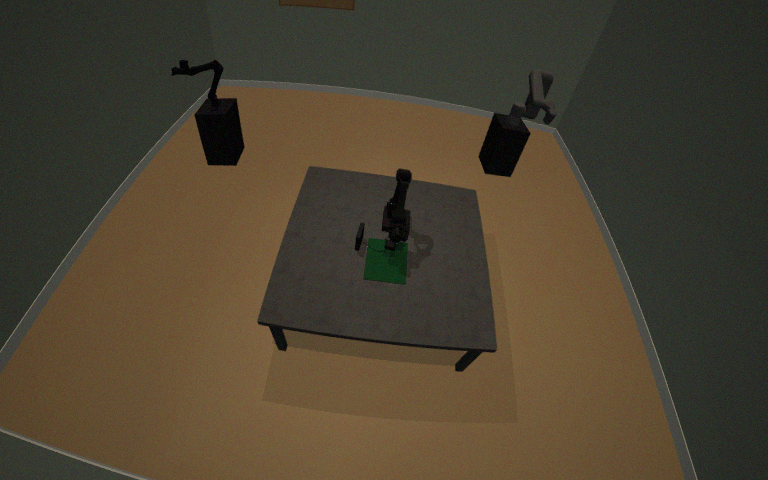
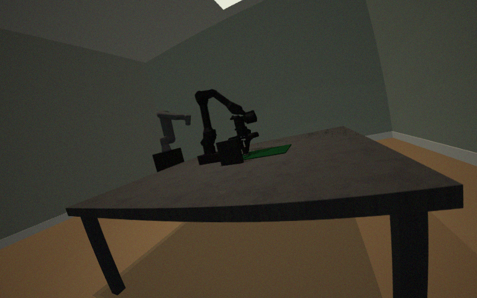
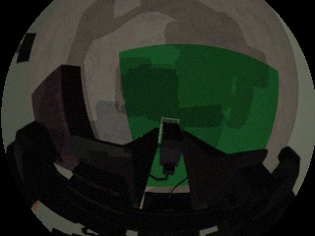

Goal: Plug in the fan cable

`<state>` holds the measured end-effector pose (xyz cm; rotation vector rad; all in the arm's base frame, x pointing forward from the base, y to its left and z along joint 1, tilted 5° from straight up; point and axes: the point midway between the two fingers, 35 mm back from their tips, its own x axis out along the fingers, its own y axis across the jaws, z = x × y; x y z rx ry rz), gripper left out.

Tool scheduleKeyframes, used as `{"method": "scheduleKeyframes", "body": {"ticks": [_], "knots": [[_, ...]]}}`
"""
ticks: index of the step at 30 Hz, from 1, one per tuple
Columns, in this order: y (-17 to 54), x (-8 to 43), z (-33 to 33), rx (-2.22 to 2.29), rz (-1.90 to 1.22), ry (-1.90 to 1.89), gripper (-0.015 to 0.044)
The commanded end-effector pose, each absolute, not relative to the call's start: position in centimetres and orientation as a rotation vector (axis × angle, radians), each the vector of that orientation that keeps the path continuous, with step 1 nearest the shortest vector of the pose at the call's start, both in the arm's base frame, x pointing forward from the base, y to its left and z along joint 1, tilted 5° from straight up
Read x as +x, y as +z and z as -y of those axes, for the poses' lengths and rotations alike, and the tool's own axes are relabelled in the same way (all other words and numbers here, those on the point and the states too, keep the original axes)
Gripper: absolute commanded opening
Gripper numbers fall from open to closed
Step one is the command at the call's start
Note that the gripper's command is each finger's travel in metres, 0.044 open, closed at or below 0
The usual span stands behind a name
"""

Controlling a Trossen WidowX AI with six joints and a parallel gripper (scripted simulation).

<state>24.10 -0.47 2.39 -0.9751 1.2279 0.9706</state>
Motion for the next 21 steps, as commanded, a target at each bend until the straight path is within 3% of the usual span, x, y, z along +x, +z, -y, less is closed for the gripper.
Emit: {"method": "scheduleKeyframes", "body": {"ticks": [1,3,10,16,21], "knots": [[2.4,24.1,0.5,-0.976,-1.227,0.97,0.021],[2.4,24.1,0.5,-0.976,-1.227,0.97,0.026],[7.6,23.7,0.8,-0.973,-1.231,0.965,0.026],[7.9,23.7,0.6,-0.972,-1.231,0.965,0.026],[8.4,24.9,-4.3,-0.969,-1.229,0.968,0.026]]}}
